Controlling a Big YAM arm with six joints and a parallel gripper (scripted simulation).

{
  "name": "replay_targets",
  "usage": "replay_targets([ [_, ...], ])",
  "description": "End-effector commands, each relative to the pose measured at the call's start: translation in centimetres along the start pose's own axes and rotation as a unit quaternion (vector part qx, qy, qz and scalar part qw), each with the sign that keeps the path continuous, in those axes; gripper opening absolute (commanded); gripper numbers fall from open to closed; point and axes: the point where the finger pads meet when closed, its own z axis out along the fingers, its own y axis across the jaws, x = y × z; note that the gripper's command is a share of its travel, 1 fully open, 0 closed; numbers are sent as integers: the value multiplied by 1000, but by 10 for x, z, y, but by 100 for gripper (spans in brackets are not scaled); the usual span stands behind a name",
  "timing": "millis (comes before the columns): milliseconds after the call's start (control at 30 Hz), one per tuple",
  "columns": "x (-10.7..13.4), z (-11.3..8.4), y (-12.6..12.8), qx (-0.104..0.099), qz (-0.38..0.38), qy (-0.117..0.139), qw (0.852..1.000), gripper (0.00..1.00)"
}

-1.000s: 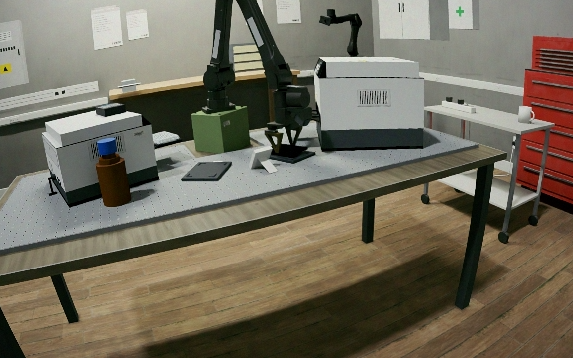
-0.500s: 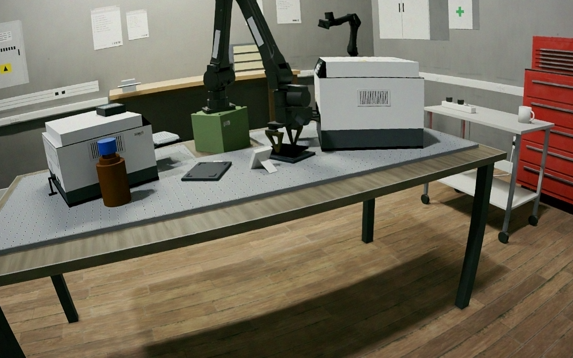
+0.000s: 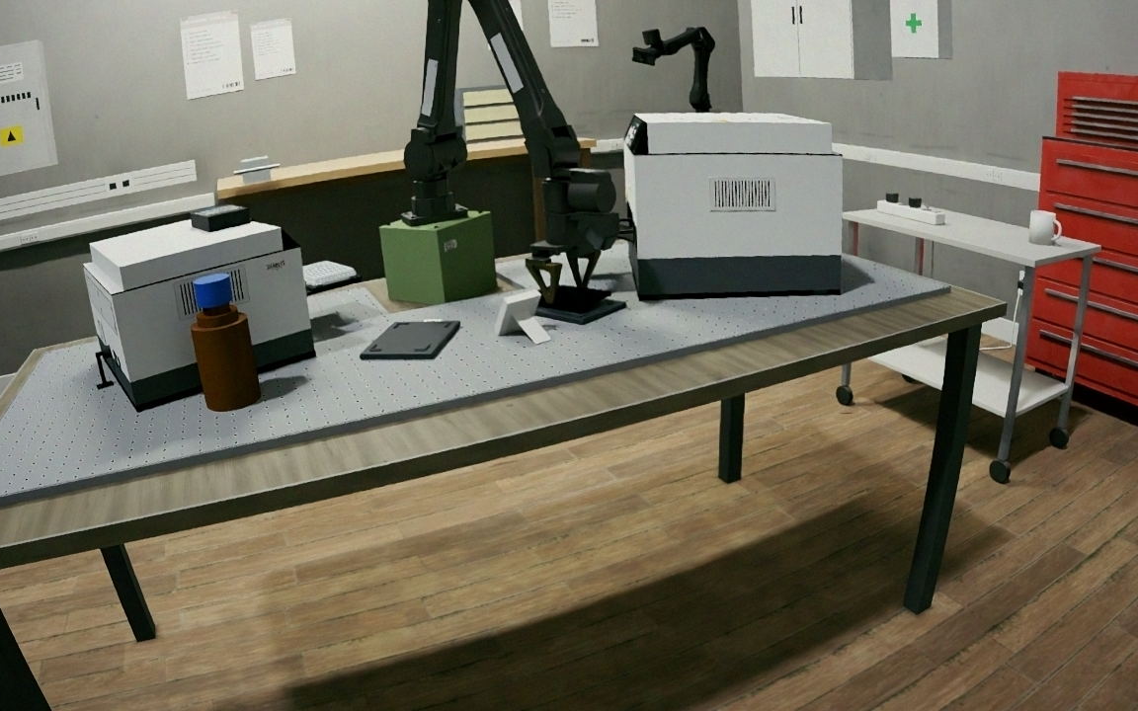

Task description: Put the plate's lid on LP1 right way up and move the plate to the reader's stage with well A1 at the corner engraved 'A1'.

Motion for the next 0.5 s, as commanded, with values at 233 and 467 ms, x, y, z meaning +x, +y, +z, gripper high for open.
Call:
replay_targets([
  [233,-15,1,2,-2,-5,-9,1000,85],
  [467,-27,-8,2,-2,-4,-28,1000,85],
])
